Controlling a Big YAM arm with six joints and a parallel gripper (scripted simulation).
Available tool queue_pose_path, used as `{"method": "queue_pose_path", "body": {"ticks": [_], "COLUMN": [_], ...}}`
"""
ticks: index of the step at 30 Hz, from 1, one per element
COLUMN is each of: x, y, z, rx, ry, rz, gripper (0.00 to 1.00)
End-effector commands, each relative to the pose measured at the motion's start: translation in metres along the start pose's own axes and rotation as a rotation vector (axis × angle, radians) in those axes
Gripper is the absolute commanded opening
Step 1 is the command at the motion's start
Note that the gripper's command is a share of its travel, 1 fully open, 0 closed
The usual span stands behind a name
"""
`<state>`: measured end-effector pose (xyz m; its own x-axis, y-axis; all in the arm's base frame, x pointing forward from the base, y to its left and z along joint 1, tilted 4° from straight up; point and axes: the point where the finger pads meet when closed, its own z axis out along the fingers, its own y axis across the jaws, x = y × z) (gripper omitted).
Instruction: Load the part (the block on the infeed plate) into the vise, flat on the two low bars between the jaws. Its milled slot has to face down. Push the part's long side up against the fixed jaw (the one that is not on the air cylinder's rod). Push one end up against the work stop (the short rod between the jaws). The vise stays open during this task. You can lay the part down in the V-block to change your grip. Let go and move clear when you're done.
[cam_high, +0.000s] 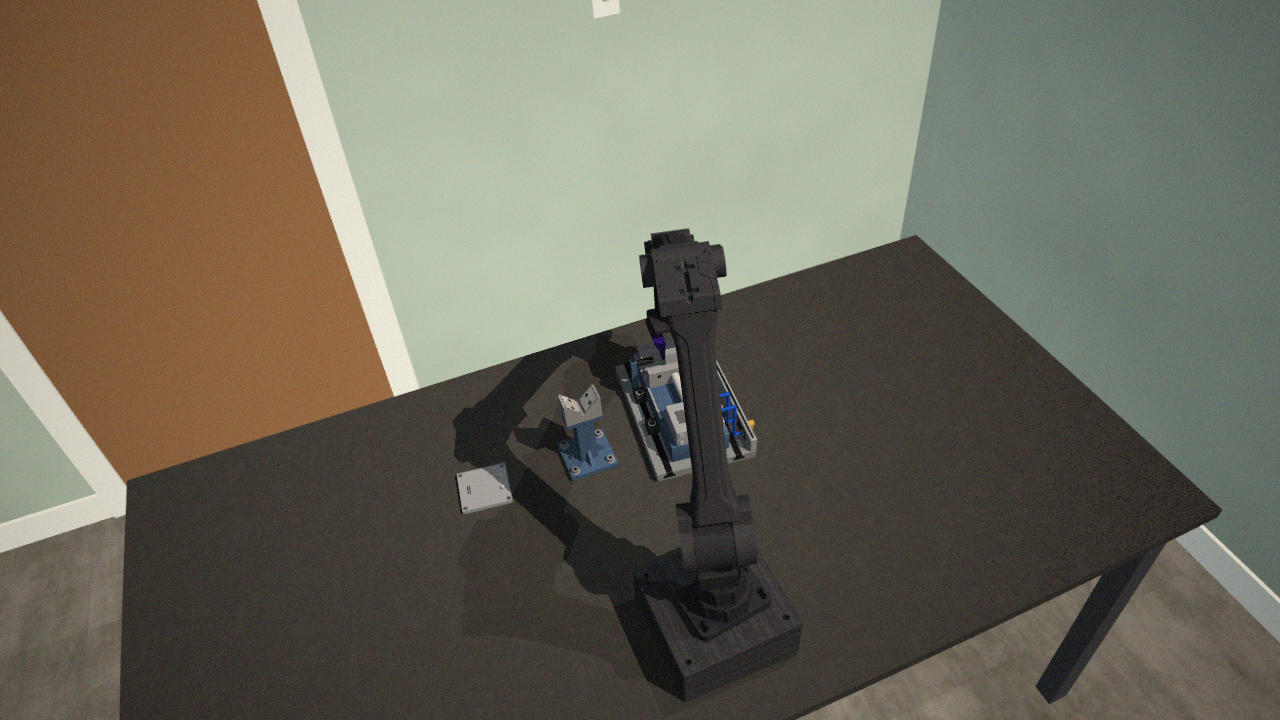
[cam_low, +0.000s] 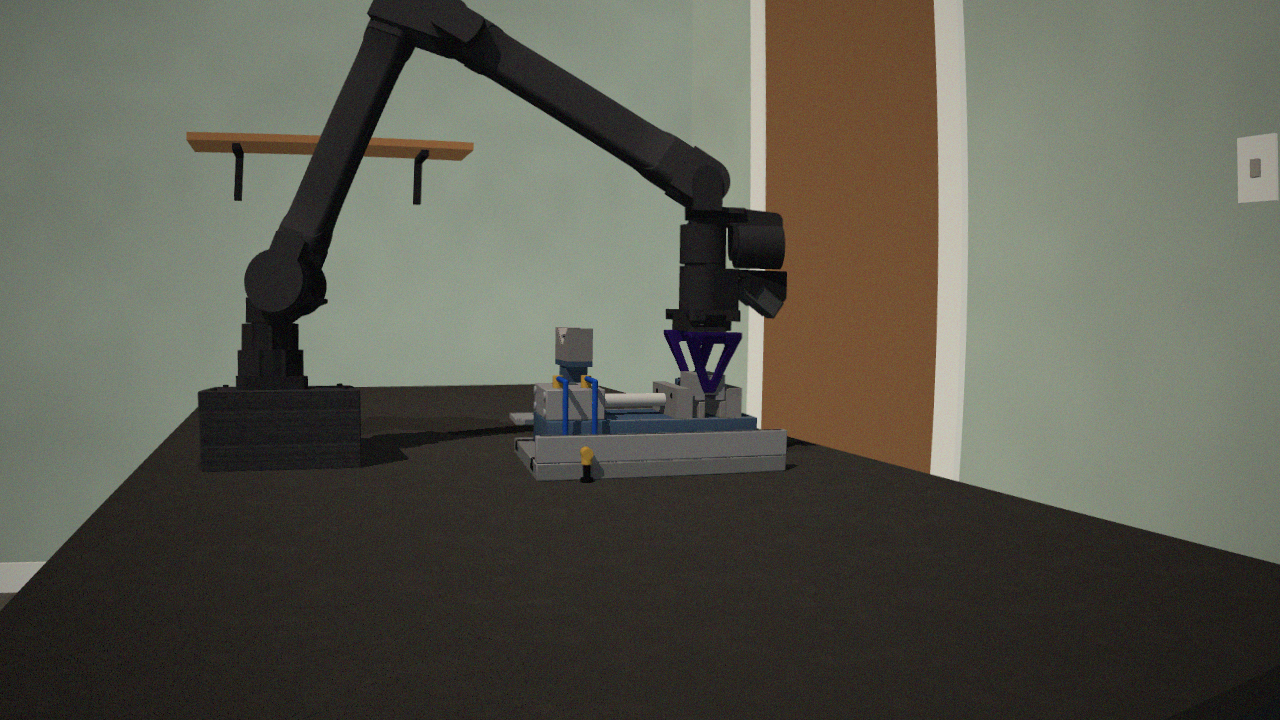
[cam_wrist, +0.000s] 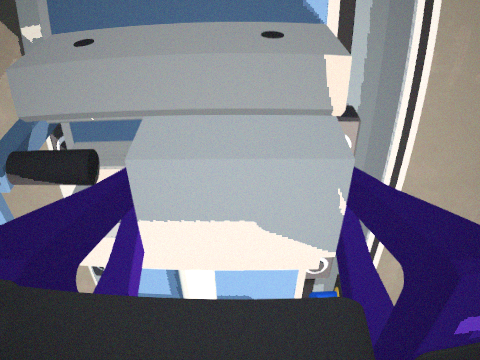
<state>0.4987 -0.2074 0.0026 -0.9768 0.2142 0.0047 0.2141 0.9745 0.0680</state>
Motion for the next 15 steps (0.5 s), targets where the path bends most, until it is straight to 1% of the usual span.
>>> {"method": "queue_pose_path", "body": {"ticks": [1,15], "x": [-0.0098,-0.0175], "y": [0.0048,0.0038], "z": [0.0004,-0.0054], "rx": [0.003,0.006], "ry": [-0.014,-0.028], "rz": [-0.004,-0.005], "gripper": [0.0,0.0]}}
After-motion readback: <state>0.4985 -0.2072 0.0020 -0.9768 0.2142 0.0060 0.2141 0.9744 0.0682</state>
